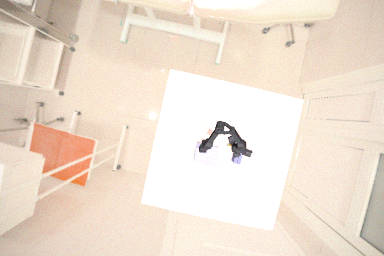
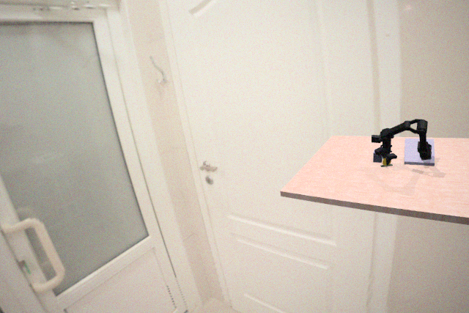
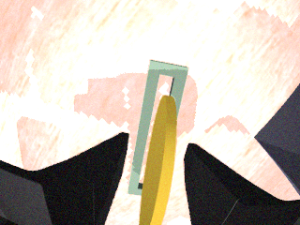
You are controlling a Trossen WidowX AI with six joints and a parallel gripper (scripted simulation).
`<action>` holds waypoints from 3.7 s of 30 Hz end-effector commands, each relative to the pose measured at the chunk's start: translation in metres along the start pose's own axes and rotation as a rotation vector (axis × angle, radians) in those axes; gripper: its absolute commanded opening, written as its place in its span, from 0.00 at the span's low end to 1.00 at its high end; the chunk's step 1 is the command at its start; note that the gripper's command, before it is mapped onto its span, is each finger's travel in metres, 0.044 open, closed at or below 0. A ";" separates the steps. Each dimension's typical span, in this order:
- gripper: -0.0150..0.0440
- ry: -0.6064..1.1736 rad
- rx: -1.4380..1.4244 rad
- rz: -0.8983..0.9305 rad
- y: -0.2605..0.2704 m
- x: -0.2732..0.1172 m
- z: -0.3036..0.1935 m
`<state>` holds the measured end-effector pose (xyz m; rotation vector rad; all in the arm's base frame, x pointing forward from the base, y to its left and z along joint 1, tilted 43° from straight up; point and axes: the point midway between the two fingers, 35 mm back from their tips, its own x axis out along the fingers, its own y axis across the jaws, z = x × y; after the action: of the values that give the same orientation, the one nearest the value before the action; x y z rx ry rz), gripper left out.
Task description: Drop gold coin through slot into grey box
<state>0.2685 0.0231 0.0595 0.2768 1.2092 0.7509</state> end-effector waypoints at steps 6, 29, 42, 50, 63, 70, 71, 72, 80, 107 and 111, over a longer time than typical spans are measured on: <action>0.25 0.001 0.004 0.006 0.001 0.004 -0.002; 0.25 0.004 0.005 -0.001 -0.003 -0.026 0.001; 0.25 0.006 0.006 -0.002 -0.003 -0.059 0.001; 0.25 0.005 0.006 0.001 -0.002 -0.080 -0.001; 0.25 0.004 -0.184 0.004 -0.001 -0.091 -0.002; 0.25 0.004 -0.424 0.004 -0.002 -0.091 -0.003; 0.25 0.004 -0.459 0.004 -0.002 -0.091 -0.003; 0.25 0.004 -0.493 0.004 -0.002 -0.091 -0.003; 0.25 0.003 -0.769 0.005 -0.003 -0.092 -0.004; 0.25 0.004 -1.028 0.003 -0.028 -0.094 0.002; 0.25 0.005 -1.028 0.003 -0.038 -0.095 0.004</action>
<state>0.2661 -0.0575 0.1137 -0.5614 0.6975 1.2707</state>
